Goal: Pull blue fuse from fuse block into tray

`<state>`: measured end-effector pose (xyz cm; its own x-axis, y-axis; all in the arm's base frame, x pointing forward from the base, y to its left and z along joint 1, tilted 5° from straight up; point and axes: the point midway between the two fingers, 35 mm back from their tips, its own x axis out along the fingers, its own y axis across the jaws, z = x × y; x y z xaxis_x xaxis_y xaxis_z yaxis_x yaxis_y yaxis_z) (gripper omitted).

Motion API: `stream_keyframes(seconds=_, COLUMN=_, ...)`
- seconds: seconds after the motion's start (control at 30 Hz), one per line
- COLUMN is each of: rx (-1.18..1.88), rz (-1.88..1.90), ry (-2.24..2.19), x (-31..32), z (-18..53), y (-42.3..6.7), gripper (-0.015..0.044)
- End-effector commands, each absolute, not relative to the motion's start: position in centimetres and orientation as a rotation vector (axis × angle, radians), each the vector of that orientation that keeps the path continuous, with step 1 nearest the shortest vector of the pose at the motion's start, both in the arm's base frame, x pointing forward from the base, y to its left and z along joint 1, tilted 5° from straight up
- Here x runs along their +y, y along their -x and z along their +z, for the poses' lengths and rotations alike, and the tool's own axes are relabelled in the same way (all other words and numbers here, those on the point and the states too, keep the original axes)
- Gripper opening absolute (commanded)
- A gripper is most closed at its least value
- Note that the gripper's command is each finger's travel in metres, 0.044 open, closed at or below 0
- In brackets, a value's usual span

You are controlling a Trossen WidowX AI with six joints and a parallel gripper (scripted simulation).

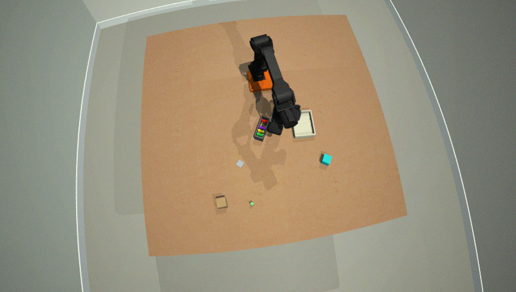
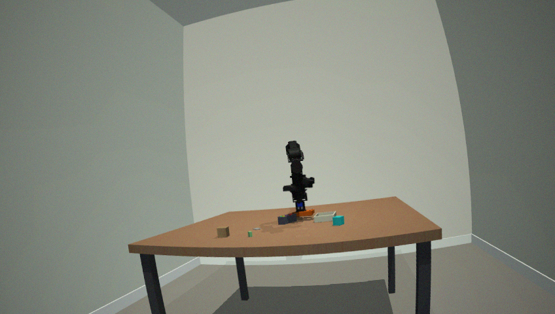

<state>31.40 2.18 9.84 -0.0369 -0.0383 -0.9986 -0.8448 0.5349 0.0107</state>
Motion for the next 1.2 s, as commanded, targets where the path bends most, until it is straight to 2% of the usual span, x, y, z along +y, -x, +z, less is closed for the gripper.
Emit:
stream_keyframes(seconds=0.0, rx=1.476, rz=0.779, ry=0.796, x=4.4, z=9.8, y=-31.9, gripper=0.0000)
stream_keyframes(seconds=0.57, rx=1.475, rz=0.785, ry=0.790, x=14.8, z=9.2, y=-32.3, gripper=0.0000)
stream_keyframes(seconds=1.17, rx=1.475, rz=0.785, ry=0.790, x=14.8, z=6.9, y=-32.2, gripper=0.0000)
